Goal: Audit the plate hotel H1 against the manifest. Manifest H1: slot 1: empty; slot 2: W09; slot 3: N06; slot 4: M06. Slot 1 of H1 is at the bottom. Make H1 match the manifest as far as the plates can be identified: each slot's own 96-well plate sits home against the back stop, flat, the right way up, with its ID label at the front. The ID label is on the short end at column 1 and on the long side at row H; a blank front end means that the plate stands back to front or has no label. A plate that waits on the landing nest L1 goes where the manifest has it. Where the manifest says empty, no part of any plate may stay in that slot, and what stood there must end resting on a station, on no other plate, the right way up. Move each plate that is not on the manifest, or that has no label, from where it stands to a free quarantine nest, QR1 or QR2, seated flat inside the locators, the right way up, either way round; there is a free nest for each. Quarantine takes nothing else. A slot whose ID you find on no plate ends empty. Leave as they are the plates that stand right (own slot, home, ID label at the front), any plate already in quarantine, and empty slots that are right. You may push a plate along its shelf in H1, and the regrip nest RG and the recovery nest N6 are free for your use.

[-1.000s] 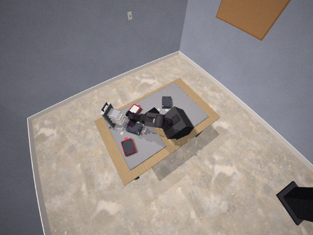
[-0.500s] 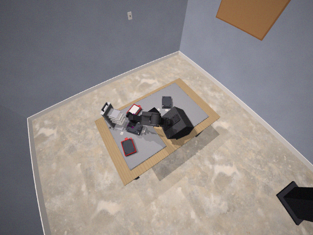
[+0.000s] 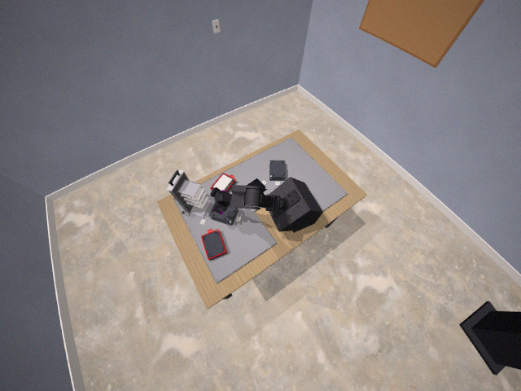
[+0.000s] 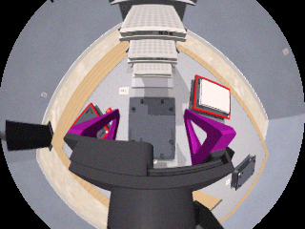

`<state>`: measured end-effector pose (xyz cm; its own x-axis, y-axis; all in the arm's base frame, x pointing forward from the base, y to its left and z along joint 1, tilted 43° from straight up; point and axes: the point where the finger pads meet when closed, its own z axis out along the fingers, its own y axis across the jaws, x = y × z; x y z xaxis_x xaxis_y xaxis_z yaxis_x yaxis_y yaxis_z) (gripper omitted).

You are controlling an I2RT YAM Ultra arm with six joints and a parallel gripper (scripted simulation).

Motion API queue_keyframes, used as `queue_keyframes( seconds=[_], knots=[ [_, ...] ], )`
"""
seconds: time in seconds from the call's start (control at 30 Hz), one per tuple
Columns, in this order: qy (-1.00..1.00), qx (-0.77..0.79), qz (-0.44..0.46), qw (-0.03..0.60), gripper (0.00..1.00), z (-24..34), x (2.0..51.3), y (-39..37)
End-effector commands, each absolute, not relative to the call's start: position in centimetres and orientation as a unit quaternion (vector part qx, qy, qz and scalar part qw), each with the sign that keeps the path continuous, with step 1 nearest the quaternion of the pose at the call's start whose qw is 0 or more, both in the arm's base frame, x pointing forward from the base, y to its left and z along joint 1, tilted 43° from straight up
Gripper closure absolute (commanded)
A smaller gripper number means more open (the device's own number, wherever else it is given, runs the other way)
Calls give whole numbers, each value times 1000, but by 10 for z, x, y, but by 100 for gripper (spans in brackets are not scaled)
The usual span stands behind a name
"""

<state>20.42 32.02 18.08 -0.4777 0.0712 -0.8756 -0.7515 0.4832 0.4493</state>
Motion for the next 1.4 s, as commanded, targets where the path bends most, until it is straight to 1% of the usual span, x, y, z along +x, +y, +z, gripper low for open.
queue_keyframes(
  seconds=[0.0, 0.23, 0.63, 0.67, 1.37],
  knots=[
    [721, -218, 455, 476, 0, 196, 218, 322],
    [727, -223, 451, 466, 0, 196, 224, 329],
    [727, -224, 449, 468, 0, 203, 234, 337],
    [724, -225, 455, 468, 0, 204, 228, 335],
    [724, -225, 455, 468, 0, 204, 228, 335]
  ],
)
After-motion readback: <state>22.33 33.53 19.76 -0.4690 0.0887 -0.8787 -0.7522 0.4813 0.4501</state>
